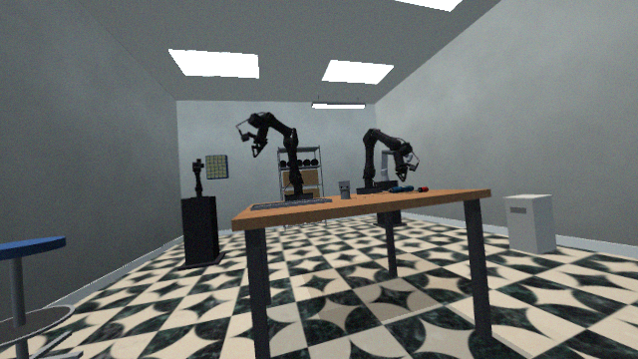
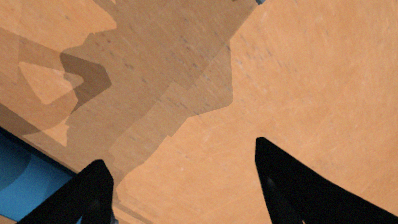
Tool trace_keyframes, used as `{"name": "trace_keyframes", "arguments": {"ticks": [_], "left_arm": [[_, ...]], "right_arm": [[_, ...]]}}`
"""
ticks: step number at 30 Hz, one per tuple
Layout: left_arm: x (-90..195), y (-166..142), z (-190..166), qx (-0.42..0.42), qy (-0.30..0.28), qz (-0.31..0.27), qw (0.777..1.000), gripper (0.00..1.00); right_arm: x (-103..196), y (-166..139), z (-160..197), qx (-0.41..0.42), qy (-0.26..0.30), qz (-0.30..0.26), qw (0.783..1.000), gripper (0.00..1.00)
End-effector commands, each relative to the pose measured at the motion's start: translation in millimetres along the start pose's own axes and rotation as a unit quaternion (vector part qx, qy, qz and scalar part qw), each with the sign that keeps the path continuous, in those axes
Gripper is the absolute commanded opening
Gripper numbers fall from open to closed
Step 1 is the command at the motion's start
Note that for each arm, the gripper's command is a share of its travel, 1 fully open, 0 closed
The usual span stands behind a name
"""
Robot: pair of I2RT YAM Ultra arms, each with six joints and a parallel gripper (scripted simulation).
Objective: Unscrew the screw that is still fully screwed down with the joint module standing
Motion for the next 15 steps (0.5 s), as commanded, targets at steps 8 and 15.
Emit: {"name": "trace_keyframes", "arguments": {"ticks": [8, 15], "left_arm": [[15, 6, 53, 0.132, 0.073, -0.003, 0.989, 0.65], [28, 21, 88, 0.236, 0.116, -0.013, 0.965, 0.65]], "right_arm": [[4, 1, 0, -0.001, 0.002, -0.008, 1.0, 1.0], [4, 1, 0, -0.001, 0.002, -0.008, 1.0, 1.0]]}}
Point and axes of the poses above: on each arm, the point where the finger pads meet when closed, its own x axis back along the fingers, its own z axis across the jaws, y = z × x, the point moved 7 cm from there along x, back along the fingers, and after that the axes turned 10 degrees about x, right-handed, at the moved point
